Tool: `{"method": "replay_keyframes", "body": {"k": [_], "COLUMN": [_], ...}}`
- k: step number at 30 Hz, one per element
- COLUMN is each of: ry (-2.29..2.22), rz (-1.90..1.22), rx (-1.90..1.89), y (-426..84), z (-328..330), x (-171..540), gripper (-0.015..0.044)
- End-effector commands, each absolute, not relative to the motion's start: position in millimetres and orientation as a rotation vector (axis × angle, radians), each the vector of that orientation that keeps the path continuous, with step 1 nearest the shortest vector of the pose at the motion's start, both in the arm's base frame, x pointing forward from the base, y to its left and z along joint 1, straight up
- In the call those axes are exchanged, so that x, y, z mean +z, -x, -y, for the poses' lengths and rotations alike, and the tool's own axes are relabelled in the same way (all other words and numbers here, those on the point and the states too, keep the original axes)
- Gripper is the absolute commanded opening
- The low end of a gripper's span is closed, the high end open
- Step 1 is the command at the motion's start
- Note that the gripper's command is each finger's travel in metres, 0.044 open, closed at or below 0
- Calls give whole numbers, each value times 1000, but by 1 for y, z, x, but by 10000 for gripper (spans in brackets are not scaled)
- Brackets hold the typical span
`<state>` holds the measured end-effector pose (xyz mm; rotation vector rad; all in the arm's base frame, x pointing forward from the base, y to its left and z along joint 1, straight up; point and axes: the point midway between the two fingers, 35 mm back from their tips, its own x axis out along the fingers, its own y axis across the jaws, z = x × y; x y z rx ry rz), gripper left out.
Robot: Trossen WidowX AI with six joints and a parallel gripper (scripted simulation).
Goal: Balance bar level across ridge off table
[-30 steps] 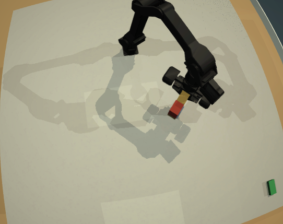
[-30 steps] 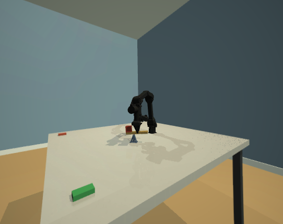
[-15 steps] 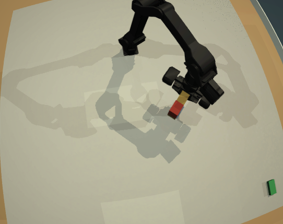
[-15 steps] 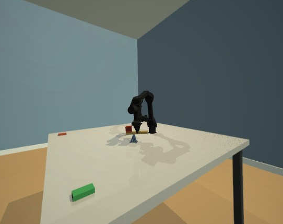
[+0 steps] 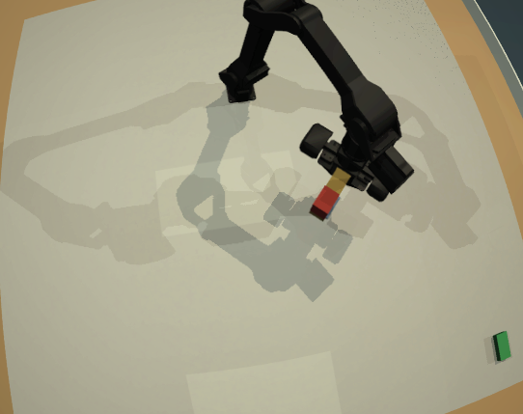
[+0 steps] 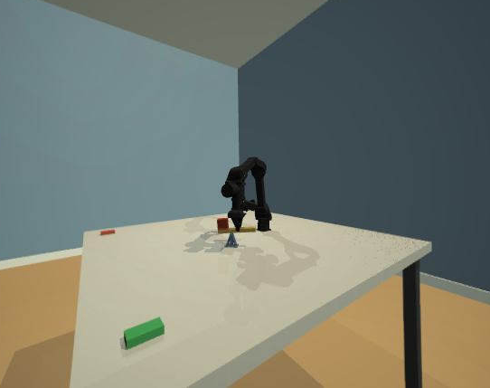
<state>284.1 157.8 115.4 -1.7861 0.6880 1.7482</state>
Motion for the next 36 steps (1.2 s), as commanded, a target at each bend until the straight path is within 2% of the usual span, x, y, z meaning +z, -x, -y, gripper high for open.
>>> {"method": "replay_keyframes", "body": {"k": [1, 36], "ry": [1785, 1785], "rz": [-686, -686], "rx": [1746, 1746], "y": [-284, -284], "z": [-158, -158], "x": [115, 112], "gripper": [0, 0]}}
